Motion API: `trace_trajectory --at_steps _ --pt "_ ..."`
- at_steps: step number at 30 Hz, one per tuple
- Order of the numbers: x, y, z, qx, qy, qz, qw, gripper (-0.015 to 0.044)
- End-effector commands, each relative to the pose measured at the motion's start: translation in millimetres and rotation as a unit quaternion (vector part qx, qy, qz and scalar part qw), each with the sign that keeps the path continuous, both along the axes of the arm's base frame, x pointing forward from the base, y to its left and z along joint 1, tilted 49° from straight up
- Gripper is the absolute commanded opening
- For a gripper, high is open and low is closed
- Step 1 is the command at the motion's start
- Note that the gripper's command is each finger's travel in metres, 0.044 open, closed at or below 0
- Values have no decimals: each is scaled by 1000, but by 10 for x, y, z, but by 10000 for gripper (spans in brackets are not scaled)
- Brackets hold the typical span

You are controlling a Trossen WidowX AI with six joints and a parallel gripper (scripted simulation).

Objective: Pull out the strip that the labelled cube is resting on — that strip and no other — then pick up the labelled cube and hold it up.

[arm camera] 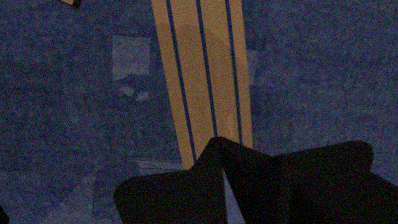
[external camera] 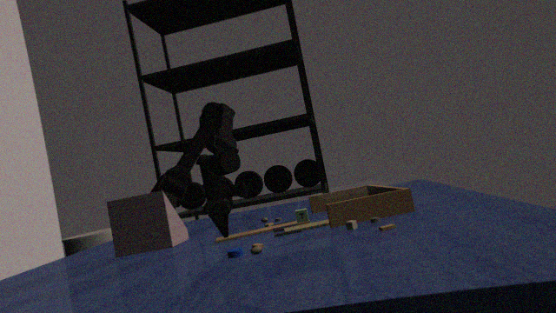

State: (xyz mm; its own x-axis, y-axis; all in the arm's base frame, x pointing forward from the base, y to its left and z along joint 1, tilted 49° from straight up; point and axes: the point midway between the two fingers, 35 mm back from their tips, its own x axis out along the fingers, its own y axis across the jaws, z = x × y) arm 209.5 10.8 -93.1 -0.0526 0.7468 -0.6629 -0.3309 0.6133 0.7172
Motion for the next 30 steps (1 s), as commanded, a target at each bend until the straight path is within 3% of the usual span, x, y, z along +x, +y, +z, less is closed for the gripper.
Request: trace_trajectory --at_steps 1,14,23,30 --pt "-96 41 -20 1 14 8 1000 0" --pt "-96 41 -20 1 14 8 1000 0" --pt "46 -319 276 0 14 8 1000 0" --pt "312 -253 322 -5 71 -43 997 184"
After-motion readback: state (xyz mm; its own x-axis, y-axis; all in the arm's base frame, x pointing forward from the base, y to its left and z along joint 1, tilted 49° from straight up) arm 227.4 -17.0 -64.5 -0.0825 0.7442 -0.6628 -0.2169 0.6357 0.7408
